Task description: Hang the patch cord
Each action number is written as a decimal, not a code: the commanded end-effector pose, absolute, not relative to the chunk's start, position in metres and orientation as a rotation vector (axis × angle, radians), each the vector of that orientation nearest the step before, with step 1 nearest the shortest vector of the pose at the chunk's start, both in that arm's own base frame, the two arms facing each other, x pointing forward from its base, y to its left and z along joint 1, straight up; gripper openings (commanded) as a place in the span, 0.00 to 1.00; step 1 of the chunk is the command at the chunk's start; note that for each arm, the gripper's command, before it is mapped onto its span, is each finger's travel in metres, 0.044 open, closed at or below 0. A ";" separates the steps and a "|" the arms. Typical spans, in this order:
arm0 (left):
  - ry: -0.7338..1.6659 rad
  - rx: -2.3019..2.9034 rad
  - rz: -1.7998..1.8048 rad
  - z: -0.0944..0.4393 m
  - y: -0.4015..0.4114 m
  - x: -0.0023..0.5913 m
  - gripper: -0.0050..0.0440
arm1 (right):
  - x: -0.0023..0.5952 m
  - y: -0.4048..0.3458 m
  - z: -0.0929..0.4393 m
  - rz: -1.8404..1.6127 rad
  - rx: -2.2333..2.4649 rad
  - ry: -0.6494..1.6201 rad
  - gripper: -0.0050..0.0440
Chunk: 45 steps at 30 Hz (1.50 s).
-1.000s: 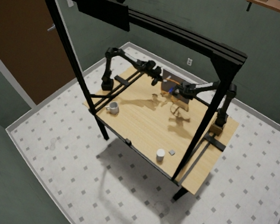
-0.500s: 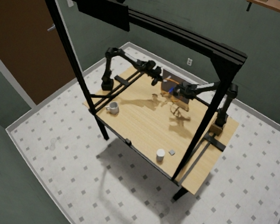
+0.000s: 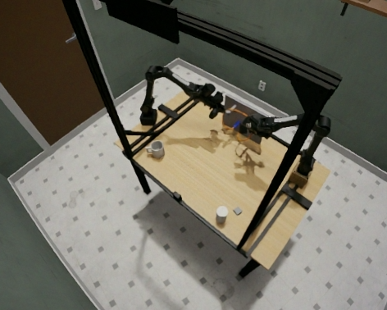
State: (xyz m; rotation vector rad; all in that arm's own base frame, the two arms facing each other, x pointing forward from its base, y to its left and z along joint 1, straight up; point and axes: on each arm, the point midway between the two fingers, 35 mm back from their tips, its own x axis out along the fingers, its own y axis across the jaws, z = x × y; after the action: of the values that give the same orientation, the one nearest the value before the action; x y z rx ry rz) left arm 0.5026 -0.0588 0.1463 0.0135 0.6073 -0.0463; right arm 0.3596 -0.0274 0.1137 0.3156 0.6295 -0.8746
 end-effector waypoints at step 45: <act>0.583 0.011 -0.046 0.157 -0.058 0.504 0.15 | 0.357 -0.034 0.112 -0.697 0.264 0.611 0.15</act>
State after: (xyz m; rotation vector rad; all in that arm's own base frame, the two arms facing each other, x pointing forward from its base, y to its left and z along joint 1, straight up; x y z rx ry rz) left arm 0.5026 -0.0588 0.1463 0.0135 0.6073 -0.0463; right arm 0.3574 -0.0335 0.1069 0.2593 0.6266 -0.7169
